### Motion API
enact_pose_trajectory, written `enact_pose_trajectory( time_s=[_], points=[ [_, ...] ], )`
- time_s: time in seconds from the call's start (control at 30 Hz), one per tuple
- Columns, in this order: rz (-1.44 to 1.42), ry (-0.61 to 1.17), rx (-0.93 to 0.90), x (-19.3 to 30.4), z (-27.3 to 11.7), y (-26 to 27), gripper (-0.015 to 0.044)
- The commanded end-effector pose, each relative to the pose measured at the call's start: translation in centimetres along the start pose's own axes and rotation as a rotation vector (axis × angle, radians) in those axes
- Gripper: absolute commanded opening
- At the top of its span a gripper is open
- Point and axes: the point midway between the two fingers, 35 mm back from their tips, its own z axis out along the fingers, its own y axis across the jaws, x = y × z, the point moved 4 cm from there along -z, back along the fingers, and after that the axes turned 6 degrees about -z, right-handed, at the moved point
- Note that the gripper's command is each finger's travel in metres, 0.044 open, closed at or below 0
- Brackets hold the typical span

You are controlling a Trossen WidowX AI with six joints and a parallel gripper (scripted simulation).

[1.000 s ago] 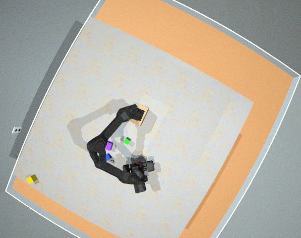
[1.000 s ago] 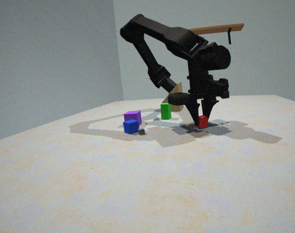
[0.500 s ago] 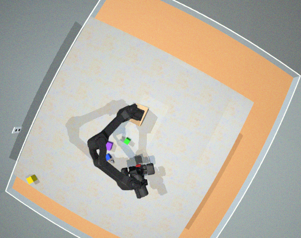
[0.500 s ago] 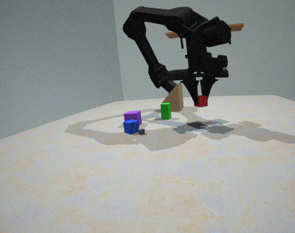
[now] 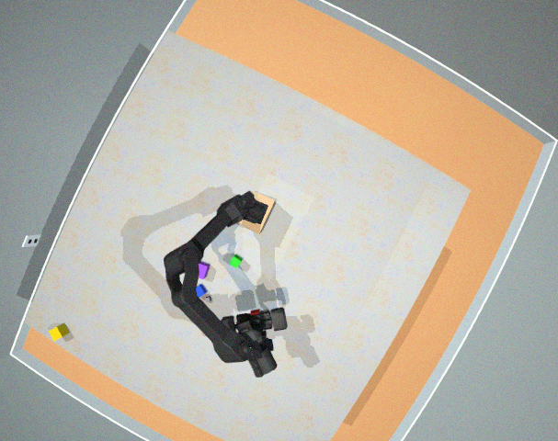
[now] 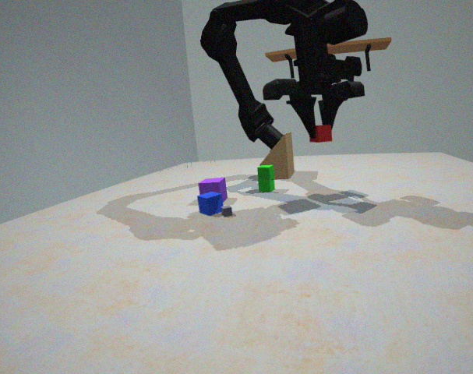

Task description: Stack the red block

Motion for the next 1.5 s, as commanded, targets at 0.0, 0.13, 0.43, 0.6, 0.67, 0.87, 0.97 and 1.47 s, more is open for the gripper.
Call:
enact_pose_trajectory(
  time_s=[0.0,0.13,0.43,0.6,0.67,0.87,0.97,1.47],
  points=[
    [0.007,0.003,-0.006,0.0,-0.2,0.0,0.0000],
    [0.007,0.003,-0.006,1.0,-0.5,-0.3,0.0000],
    [0.005,0.005,-0.006,4.9,-1.3,-1.3,0.0000],
    [0.004,0.007,-0.005,7.1,-1.5,-1.7,0.0000],
    [0.004,0.007,-0.005,8.0,-1.5,-1.9,0.0000],
    [0.006,0.010,-0.008,10.7,-1.4,-2.2,0.0000],
    [0.007,0.011,-0.009,12.0,-1.3,-2.3,0.0000],
    [0.001,0.012,-0.004,17.3,-0.2,-2.5,0.0000]
  ],
)
